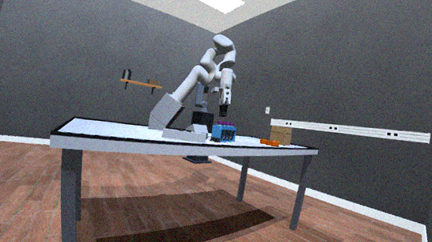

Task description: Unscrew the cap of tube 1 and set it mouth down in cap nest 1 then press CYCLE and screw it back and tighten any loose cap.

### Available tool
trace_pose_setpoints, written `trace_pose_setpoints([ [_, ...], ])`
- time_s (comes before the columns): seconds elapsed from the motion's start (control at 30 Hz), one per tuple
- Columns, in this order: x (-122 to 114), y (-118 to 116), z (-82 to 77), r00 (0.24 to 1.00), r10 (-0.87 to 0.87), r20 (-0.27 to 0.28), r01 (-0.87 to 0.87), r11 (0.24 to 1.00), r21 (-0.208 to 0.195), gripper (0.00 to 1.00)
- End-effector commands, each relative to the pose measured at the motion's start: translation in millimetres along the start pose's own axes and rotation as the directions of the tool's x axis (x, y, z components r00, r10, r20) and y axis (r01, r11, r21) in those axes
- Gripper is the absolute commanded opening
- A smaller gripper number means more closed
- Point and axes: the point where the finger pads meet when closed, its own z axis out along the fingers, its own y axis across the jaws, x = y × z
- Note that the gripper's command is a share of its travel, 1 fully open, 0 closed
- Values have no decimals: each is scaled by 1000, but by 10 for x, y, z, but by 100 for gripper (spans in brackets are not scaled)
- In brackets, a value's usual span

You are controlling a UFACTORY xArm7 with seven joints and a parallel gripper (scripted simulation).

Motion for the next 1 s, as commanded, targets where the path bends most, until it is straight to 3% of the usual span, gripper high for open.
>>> trace_pose_setpoints([
  [0.0,-303,176,-16,1000,11,-28,-12,1000,-11,46],
  [0.3,-816,500,-5,1000,11,-27,-12,1000,-11,46],
  [0.63,-863,529,-4,1000,11,-27,-12,1000,-11,46],
  [0.97,-856,533,235,1000,11,-27,-12,1000,-11,46],
])
